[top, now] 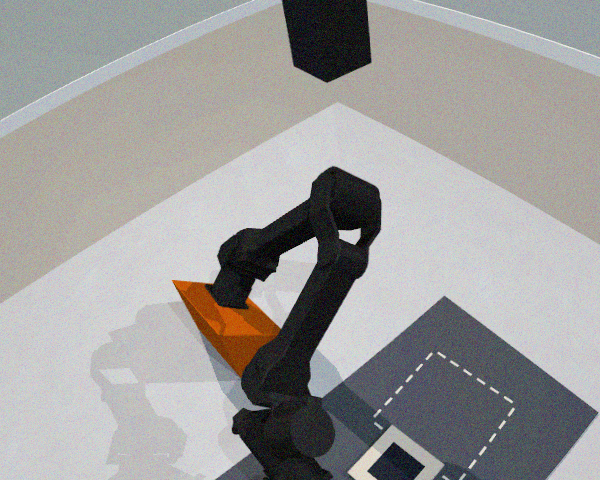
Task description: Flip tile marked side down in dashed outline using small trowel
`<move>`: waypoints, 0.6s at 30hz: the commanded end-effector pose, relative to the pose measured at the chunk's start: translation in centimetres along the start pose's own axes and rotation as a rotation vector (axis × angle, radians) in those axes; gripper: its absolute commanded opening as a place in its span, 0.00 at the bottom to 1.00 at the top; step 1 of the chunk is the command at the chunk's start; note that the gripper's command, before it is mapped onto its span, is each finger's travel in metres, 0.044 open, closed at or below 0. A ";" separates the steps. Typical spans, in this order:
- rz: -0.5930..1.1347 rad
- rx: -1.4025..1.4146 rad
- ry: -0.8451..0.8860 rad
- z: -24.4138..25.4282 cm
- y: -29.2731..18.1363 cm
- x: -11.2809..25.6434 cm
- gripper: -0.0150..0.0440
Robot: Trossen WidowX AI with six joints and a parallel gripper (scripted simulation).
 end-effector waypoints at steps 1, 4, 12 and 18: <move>0.005 0.010 0.001 0.1 -1.0 0.0 0.25; 0.005 0.009 0.001 0.1 -1.4 0.0 0.25; 0.006 0.009 0.002 0.0 -2.7 0.2 0.25; 0.007 0.008 0.002 0.0 -3.3 0.2 0.25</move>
Point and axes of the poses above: the point midway between the two fingers, 35 mm back from their tips, its own x axis back along the fingers, its own z axis across the jaws, y = z × x, the point moved 5 cm from there along x, back along the fingers, and after that the axes turned 4 degrees about -x, right-handed, at the moved point
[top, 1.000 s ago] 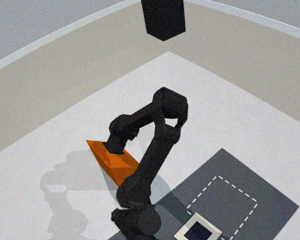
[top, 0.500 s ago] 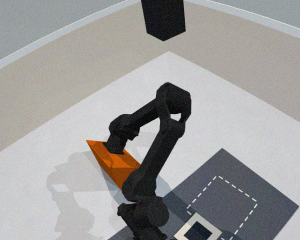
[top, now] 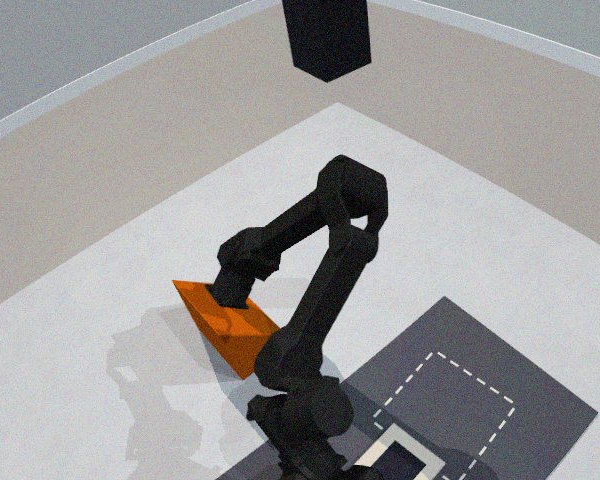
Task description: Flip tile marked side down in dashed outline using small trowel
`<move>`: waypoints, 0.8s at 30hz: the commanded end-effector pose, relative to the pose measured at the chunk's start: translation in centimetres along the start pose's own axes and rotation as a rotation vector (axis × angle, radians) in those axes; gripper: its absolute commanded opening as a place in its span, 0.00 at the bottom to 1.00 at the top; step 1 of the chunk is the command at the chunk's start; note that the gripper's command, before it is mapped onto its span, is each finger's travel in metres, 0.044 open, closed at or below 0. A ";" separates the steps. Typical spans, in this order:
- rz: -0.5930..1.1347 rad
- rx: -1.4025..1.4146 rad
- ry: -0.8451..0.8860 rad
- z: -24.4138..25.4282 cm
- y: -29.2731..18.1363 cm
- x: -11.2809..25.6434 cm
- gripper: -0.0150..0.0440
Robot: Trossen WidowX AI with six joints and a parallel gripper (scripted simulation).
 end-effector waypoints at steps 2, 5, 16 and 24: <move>0.016 -0.001 0.000 0.2 -0.5 0.0 0.25; 0.045 -0.036 -0.002 0.5 -0.1 0.3 0.25; 0.076 -0.072 -0.004 2.6 -0.7 2.1 0.25; 0.075 -0.072 -0.005 3.8 -2.2 3.2 0.25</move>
Point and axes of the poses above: the point midway between the two fingers, 35 mm back from their tips, its own x axis back along the fingers, its own z axis across the jaws, y = z × x, the point moved 5 cm from there along x, back along the fingers, and after that the axes turned 4 degrees about -x, right-handed, at the moved point
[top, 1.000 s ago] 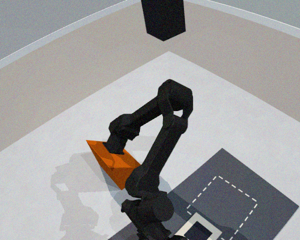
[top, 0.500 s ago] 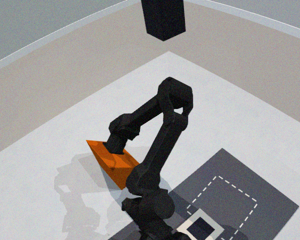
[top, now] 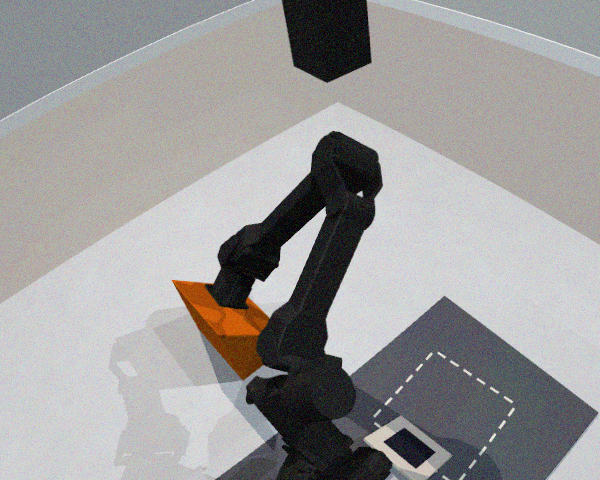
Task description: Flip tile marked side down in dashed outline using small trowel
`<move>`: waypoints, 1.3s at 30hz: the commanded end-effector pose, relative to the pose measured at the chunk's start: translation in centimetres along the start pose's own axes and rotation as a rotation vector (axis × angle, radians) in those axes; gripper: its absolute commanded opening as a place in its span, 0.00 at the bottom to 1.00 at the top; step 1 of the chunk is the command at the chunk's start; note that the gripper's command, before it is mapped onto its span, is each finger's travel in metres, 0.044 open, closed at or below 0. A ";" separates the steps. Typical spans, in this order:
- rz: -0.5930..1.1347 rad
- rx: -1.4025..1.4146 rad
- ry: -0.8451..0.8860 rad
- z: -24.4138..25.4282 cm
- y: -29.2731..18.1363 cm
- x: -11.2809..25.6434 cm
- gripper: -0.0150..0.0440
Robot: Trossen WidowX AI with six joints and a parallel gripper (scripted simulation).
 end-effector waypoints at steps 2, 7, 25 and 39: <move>0.002 0.013 0.014 1.0 -1.2 0.8 0.25; 0.002 0.012 0.014 1.3 -2.5 1.1 0.25; 0.003 0.010 0.014 0.8 -7.0 1.0 0.25; -0.001 0.016 0.012 3.1 -2.3 2.5 0.25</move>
Point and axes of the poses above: the point midway between the two fingers, 35 mm back from their tips, its own x axis back along the fingers, its own z axis across the jaws, y = z × x, the point moved 5 cm from there along x, back along the fingers, and after that the axes turned 4 degrees about -x, right-handed, at the moved point
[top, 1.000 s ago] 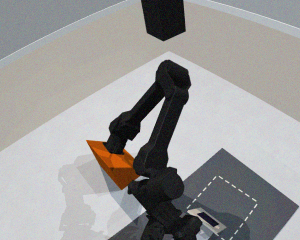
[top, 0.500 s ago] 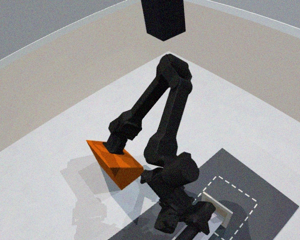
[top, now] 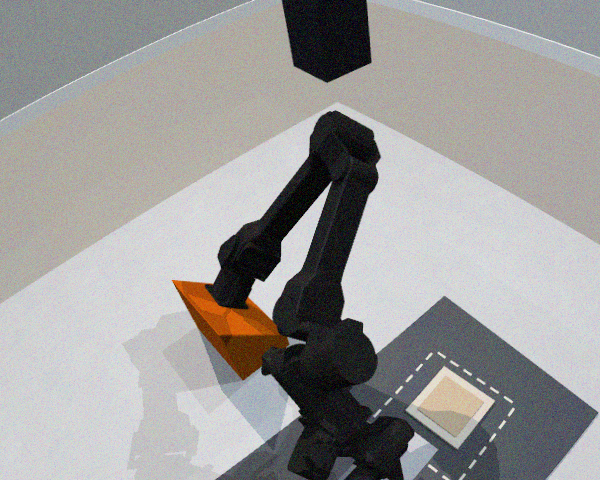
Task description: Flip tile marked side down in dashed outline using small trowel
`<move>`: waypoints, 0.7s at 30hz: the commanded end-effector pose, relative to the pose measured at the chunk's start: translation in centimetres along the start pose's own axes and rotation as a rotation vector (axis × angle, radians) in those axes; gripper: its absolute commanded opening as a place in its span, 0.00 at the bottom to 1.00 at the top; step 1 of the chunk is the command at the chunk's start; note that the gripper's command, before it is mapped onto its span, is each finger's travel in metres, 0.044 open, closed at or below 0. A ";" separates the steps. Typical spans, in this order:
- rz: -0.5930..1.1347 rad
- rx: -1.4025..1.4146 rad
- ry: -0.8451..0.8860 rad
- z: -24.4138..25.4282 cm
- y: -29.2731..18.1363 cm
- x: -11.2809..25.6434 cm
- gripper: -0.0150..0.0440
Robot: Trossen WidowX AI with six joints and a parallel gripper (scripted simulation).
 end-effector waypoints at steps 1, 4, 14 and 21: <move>-0.001 0.011 0.015 1.2 1.7 0.8 0.25; 0.000 0.009 0.017 1.5 2.4 1.1 0.25; 0.000 0.009 0.017 1.5 2.4 1.1 0.25; 0.000 0.009 0.017 1.5 2.4 1.1 0.25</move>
Point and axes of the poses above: the point midway between the two fingers, 35 mm back from their tips, its own x axis back along the fingers, its own z axis across the jaws, y = z × x, the point moved 5 cm from there along x, back along the fingers, and after that the axes turned 4 degrees about -x, right-handed, at the moved point
